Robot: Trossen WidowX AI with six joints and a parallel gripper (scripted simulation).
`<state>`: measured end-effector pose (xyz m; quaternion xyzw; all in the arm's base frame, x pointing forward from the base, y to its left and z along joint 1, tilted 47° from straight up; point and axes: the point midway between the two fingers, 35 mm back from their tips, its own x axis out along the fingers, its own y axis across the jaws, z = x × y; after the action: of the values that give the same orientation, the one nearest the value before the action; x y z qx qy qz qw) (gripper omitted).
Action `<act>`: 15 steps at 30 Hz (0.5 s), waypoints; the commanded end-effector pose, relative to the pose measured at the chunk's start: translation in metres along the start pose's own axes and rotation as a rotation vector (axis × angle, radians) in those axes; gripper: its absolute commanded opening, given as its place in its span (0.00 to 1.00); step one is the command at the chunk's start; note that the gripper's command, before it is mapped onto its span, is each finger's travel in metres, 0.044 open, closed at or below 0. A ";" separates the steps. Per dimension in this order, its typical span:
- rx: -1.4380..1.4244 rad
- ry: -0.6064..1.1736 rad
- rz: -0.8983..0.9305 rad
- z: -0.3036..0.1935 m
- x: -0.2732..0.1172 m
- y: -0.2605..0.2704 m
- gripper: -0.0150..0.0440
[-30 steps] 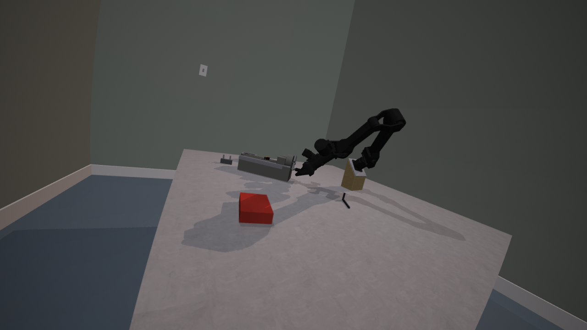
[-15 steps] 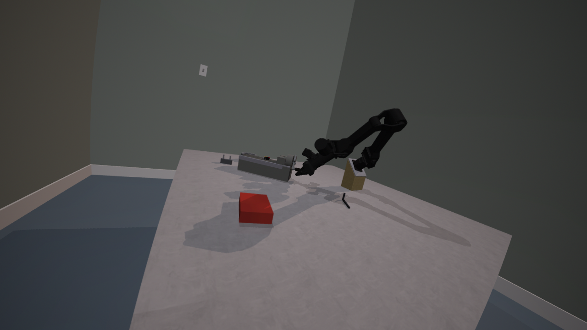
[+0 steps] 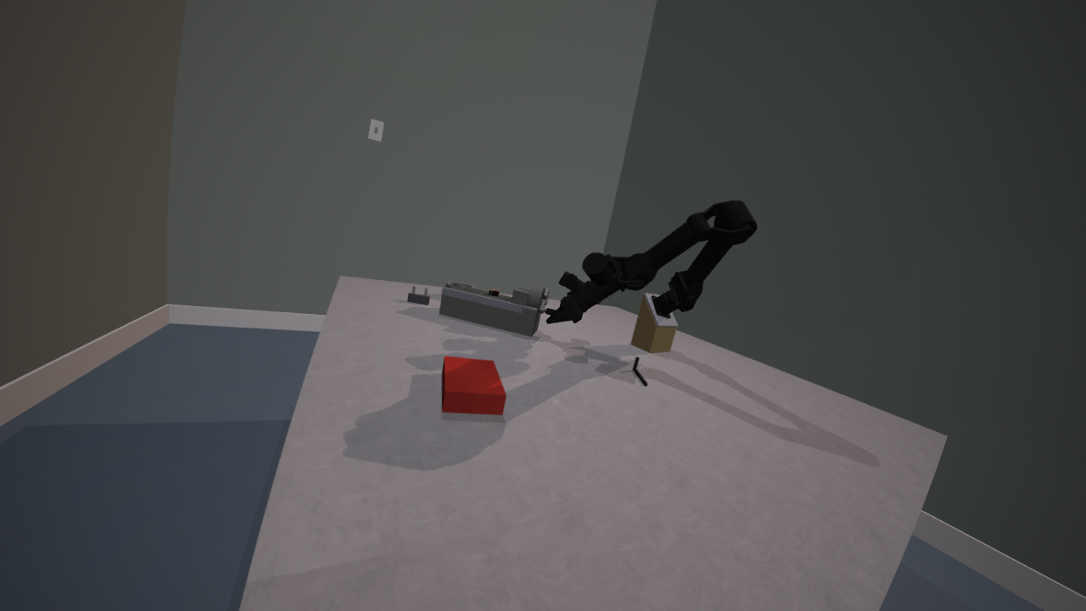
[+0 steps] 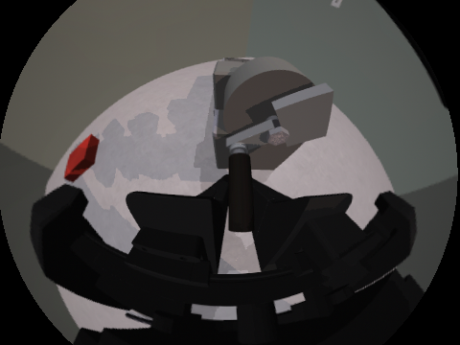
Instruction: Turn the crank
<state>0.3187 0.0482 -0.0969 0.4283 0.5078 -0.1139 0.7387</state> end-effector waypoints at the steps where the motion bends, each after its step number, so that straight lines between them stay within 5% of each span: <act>1: -0.004 -0.007 0.015 0.005 -0.006 0.006 0.25; 15: -0.004 -0.008 0.015 0.021 -0.021 0.006 0.25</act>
<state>0.3249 0.0364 -0.0792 0.4293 0.5050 -0.1095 0.7408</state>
